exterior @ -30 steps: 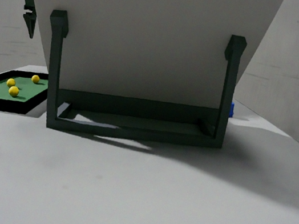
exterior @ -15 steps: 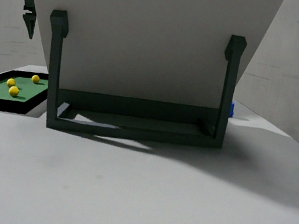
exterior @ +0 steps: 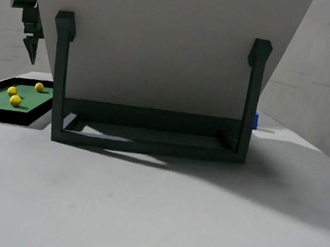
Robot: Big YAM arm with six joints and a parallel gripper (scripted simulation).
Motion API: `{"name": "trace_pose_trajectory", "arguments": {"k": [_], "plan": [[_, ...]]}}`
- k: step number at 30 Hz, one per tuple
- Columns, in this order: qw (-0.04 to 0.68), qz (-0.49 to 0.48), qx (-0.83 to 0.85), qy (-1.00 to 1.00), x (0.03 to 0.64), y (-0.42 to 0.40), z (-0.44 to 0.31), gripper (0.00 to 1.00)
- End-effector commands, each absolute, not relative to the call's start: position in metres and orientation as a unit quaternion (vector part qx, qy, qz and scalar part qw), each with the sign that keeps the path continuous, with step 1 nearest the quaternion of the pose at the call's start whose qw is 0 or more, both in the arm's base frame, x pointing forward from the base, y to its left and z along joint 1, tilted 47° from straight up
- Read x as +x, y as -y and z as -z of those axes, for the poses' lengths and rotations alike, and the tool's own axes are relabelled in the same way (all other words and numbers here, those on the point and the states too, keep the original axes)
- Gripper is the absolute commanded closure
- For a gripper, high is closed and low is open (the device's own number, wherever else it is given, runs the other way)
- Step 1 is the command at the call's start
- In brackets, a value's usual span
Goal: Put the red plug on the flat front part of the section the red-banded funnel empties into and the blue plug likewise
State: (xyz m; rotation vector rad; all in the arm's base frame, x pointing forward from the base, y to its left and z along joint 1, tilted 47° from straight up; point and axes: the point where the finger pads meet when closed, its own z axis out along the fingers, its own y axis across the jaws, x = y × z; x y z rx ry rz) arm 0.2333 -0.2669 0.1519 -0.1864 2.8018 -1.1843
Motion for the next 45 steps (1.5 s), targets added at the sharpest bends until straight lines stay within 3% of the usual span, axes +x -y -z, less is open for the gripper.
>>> {"name": "trace_pose_trajectory", "arguments": {"k": [1,45], "plan": [[0.041,0.392,-0.069,-0.916,0.236,0.285,-0.139,0.44],[0.045,0.395,-0.067,-0.915,0.240,0.303,-0.127,0.44]]}}
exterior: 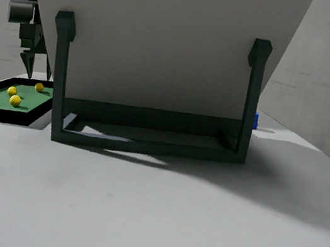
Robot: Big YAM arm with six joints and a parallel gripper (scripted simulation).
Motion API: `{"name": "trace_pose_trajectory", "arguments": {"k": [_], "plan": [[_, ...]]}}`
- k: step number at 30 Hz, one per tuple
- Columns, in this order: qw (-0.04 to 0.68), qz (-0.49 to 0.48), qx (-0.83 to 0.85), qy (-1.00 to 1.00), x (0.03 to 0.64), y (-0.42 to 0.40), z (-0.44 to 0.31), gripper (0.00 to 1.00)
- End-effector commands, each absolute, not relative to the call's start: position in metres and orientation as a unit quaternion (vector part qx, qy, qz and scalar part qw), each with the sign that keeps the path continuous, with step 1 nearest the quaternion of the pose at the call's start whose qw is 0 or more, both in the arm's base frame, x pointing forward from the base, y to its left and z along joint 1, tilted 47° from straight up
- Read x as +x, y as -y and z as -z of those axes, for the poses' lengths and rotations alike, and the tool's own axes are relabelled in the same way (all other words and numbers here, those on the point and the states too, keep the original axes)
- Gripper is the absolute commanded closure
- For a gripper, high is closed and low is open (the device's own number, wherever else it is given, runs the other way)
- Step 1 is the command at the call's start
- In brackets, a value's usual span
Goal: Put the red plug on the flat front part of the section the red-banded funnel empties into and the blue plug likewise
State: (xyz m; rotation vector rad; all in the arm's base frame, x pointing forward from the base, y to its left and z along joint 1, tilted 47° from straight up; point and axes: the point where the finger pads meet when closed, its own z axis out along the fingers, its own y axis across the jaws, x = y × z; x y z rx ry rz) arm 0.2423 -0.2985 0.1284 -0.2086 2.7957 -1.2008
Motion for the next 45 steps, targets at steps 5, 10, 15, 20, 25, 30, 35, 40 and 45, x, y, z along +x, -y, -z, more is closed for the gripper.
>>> {"name": "trace_pose_trajectory", "arguments": {"k": [5,10,15,20,25,30,35,40,45], "plan": [[0.041,0.392,-0.068,-0.917,0.239,0.304,-0.121,0.44],[0.042,0.393,-0.068,-0.916,0.241,0.310,-0.116,0.44],[0.043,0.393,-0.068,-0.916,0.242,0.317,-0.111,0.44],[0.043,0.394,-0.068,-0.916,0.243,0.320,-0.108,0.44],[0.043,0.393,-0.068,-0.916,0.242,0.322,-0.105,0.44],[0.045,0.395,-0.066,-0.915,0.243,0.322,-0.107,0.44],[0.044,0.394,-0.067,-0.916,0.243,0.322,-0.106,0.44],[0.044,0.394,-0.067,-0.916,0.243,0.322,-0.106,0.44],[0.044,0.394,-0.067,-0.916,0.243,0.322,-0.106,0.44]]}}
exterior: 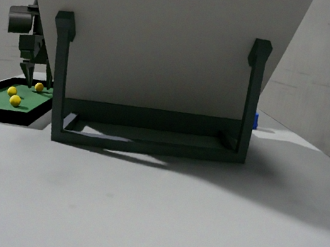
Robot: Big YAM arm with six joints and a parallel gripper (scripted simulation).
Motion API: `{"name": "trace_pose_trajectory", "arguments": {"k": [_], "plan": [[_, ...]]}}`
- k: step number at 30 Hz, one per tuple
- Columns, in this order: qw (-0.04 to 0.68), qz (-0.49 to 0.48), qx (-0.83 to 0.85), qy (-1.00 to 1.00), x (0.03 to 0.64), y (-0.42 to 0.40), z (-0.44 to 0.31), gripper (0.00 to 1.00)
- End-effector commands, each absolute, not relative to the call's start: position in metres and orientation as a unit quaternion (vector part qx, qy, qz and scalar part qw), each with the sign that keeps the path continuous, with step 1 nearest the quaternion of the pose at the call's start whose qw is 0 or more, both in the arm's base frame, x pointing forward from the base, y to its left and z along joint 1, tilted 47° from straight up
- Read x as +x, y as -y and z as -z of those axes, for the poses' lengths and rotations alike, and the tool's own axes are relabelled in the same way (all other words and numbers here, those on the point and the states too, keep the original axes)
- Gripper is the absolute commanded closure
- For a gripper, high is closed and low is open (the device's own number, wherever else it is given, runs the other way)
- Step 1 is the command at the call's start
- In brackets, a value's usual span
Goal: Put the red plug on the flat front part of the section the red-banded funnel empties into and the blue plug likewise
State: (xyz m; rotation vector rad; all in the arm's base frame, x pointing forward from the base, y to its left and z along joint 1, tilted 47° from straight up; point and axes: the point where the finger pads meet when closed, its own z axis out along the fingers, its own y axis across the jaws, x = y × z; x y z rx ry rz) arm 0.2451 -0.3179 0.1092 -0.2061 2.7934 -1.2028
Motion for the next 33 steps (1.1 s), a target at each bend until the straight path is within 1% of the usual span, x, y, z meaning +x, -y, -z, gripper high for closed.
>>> {"name": "trace_pose_trajectory", "arguments": {"k": [1,33], "plan": [[0.044,0.394,-0.067,-0.916,0.2427,0.3218,-0.1064,0.44],[0.044,0.394,-0.066,-0.916,0.2423,0.3223,-0.1049,0.44]]}}
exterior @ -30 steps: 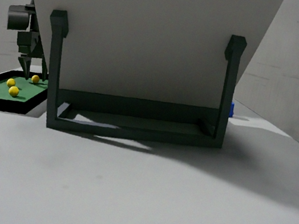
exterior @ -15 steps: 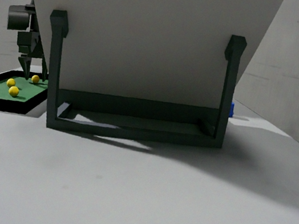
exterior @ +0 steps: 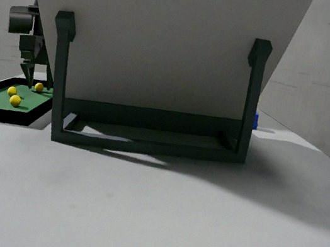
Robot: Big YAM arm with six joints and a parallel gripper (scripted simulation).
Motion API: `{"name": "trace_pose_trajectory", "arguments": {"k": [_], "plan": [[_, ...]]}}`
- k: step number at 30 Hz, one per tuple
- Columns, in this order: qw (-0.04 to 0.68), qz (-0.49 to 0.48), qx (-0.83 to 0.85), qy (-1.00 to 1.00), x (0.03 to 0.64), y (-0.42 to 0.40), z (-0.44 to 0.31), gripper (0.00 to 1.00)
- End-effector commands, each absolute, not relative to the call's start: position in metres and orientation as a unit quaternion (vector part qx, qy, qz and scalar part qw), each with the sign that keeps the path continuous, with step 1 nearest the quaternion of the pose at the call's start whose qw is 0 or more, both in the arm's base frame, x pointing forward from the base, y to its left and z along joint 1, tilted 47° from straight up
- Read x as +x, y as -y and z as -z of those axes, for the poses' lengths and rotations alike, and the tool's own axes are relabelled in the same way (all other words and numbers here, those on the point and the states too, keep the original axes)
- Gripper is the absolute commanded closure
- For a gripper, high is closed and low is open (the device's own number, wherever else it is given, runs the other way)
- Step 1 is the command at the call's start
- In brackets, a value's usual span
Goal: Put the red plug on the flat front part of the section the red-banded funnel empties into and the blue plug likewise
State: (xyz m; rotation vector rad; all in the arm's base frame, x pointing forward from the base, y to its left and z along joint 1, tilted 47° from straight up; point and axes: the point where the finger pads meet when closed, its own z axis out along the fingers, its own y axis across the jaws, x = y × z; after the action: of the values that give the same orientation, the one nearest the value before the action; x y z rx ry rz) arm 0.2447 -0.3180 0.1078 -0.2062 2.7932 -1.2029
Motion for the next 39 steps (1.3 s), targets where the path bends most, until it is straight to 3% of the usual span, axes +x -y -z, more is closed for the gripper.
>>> {"name": "trace_pose_trajectory", "arguments": {"k": [1,18,19,39], "plan": [[0.044,0.394,-0.066,-0.916,0.2423,0.3223,-0.1049,0.44],[0.044,0.394,-0.066,-0.916,0.2423,0.3223,-0.1049,0.44],[0.044,0.394,-0.066,-0.916,0.2423,0.3223,-0.1049,1.00],[0.044,0.394,-0.066,-0.916,0.2423,0.3223,-0.1049,1.00]]}}
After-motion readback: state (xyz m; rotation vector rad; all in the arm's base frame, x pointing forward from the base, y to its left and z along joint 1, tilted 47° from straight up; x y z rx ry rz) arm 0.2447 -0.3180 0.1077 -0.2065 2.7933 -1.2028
